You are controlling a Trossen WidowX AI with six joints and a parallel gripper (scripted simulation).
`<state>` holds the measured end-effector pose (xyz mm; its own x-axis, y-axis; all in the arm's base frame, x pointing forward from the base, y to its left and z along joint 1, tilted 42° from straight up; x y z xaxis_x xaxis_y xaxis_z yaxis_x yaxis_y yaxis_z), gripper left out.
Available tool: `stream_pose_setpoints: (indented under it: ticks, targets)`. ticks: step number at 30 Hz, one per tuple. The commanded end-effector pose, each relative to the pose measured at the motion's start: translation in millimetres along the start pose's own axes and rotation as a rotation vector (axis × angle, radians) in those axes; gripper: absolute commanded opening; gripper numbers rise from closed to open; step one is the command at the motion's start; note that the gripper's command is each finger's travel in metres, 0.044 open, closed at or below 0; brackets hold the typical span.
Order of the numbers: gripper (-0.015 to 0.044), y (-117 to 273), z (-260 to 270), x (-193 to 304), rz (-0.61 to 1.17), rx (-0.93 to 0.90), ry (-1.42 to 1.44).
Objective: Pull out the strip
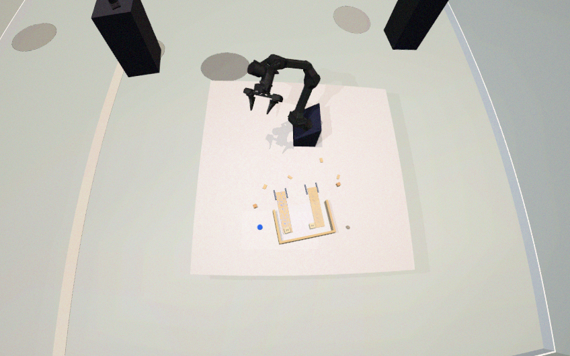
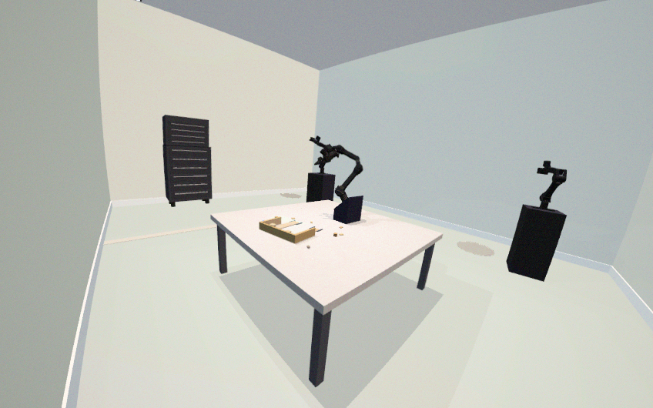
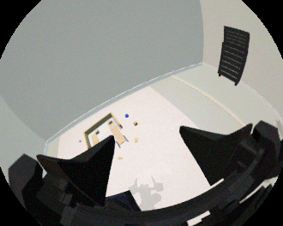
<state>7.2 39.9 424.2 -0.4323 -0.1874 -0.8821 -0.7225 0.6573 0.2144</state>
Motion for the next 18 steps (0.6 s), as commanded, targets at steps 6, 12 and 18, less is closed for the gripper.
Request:
stream_pose_setpoints:
  ticks: [6,12,18]
  targets:
    - [0.0400,-63,-28,6,0.058,-0.081,-0.076]
    - [0.0400,-153,-26,12,0.099,-0.152,-0.085]
    - [0.0400,-225,12,25,0.135,-0.192,-0.057]
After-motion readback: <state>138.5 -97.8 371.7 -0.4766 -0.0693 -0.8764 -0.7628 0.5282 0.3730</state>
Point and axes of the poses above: the point midway between the two fingers, 35 mm back from their tips, its own y axis back along the fingers, its own z axis across the jaws, x = y × z, the point moved 9 cm from there along y, back along the fingers, and after that the axes turned 5 degrees about -y, right-handed, at the moved point
